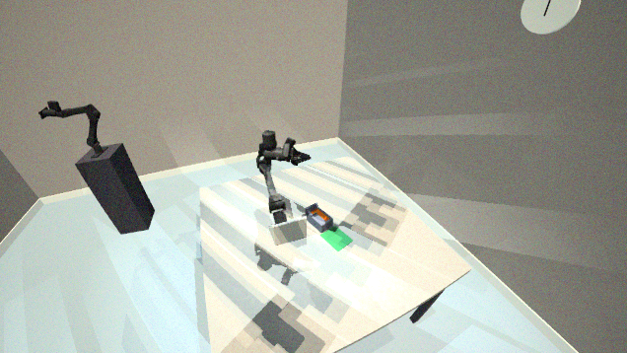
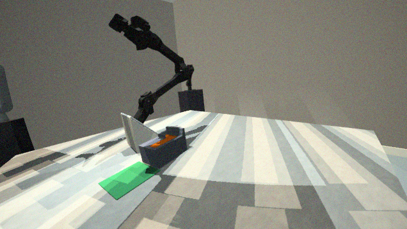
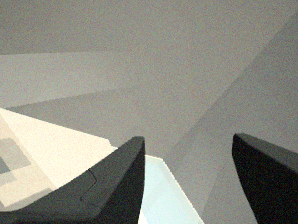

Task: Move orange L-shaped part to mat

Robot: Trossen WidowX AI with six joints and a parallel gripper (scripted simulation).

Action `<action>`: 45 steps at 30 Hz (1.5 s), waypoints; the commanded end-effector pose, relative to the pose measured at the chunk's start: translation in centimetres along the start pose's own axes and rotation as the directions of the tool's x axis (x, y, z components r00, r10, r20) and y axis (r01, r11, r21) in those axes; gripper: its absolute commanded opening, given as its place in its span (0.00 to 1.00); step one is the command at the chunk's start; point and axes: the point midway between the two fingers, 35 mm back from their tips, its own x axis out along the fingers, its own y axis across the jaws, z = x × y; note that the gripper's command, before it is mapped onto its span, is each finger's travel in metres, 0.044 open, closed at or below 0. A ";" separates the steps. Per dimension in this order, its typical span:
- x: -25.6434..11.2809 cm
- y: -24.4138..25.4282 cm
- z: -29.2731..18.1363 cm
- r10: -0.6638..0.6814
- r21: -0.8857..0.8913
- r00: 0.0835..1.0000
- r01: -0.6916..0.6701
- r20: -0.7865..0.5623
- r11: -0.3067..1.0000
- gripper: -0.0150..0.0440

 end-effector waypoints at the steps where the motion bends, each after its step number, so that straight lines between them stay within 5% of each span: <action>1: 4.0 4.9 -2.0 0.202 0.080 0.973 -0.193 -0.116 0.978 0.56; 6: 7.2 12.2 -4.9 0.448 0.156 0.849 -0.421 -0.281 0.894 0.56; 12: 7.6 21.1 -8.8 0.657 0.250 0.574 -0.629 -0.489 0.736 0.56; 22: 1.9 31.6 -14.6 0.663 0.415 -0.002 -0.782 -0.748 0.466 0.56; 33: 1.8 31.9 -14.9 0.659 0.418 -0.012 -0.782 -0.752 0.462 0.56; 45: 1.6 36.6 -20.2 0.662 0.419 -0.013 -0.783 -0.749 0.459 0.56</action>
